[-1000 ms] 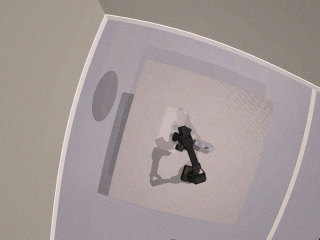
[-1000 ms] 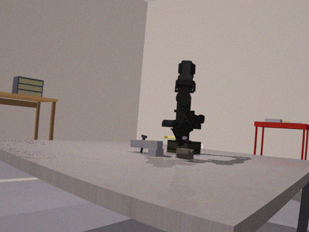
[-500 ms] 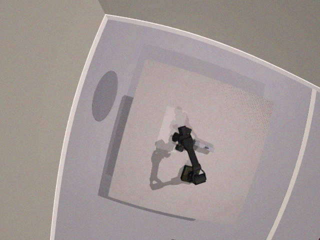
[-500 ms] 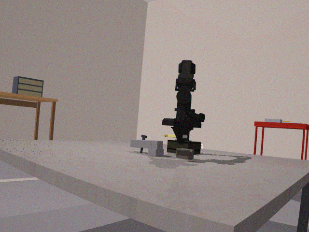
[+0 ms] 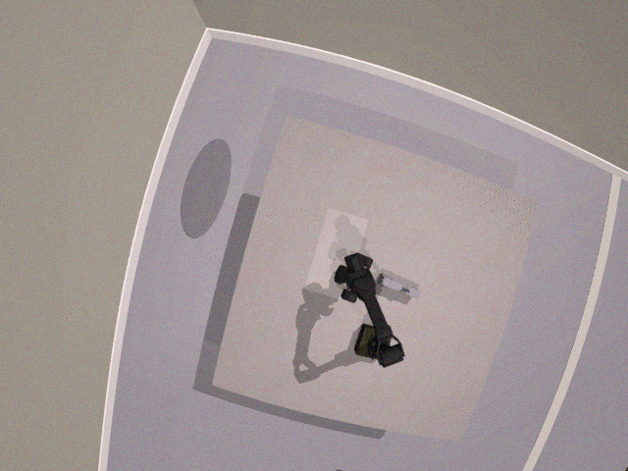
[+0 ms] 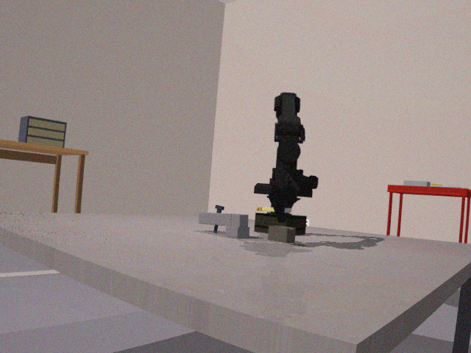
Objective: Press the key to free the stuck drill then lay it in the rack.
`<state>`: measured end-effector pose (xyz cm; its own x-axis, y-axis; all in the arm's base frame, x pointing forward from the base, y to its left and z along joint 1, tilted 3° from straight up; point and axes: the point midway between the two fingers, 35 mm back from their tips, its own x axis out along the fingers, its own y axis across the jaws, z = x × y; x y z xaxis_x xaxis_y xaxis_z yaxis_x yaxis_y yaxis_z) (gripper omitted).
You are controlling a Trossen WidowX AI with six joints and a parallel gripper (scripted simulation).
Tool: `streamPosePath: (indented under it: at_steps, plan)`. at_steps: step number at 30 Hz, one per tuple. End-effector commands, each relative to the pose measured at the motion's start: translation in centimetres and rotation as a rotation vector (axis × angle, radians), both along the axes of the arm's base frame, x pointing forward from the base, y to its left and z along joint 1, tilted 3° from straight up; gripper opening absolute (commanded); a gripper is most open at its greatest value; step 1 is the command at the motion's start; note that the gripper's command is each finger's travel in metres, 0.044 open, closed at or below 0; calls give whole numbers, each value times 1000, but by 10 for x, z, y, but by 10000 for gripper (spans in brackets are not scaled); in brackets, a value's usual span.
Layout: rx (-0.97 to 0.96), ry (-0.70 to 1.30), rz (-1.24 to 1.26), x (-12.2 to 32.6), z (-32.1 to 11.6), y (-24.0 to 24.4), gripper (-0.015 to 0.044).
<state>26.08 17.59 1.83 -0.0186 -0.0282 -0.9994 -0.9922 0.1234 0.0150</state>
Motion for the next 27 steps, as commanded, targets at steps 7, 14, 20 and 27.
streamPosePath:
  at_steps: [7, 14, 20, 27]
  plan:
    - [6, -3, -1, -16, -1, 6, 0]
    - [7, -2, -1, -26, -2, 9, 0]
    - [7, -1, -1, -35, -2, 12, 0]
    - [7, -1, -1, -44, -1, 17, 0]
